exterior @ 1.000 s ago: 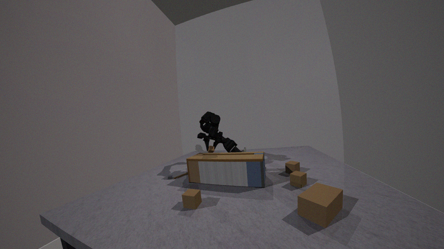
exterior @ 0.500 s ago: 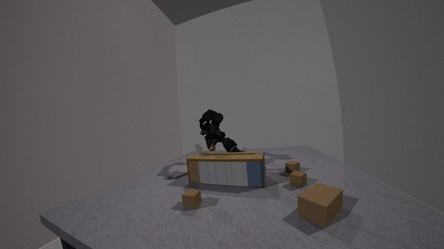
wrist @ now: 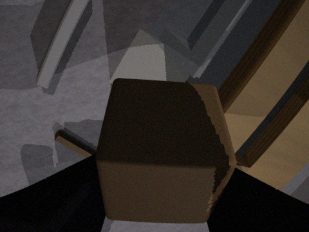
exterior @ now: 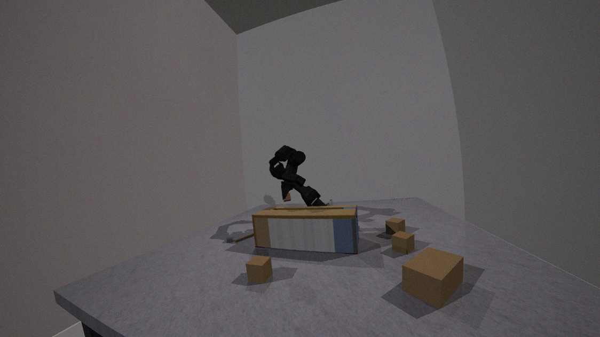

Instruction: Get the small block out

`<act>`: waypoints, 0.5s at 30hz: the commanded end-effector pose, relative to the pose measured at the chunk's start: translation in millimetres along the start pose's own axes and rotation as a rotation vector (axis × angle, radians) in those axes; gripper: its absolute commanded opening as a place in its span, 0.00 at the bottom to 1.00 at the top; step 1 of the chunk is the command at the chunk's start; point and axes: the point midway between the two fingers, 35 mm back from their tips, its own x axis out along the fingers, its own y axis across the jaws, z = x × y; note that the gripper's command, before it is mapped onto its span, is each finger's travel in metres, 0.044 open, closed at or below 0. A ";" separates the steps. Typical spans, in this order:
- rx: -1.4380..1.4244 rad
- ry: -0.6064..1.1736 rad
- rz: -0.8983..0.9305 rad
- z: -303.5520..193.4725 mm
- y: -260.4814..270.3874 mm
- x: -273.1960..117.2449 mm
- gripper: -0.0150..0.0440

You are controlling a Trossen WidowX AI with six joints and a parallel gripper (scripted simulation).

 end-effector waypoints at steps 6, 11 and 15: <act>-0.368 0.034 -0.007 -2.4 -4.5 -8.0 0.25; -0.579 0.053 -0.006 -3.1 -6.7 -12.5 0.25; -0.641 0.058 -0.006 -3.3 -7.3 -13.9 0.25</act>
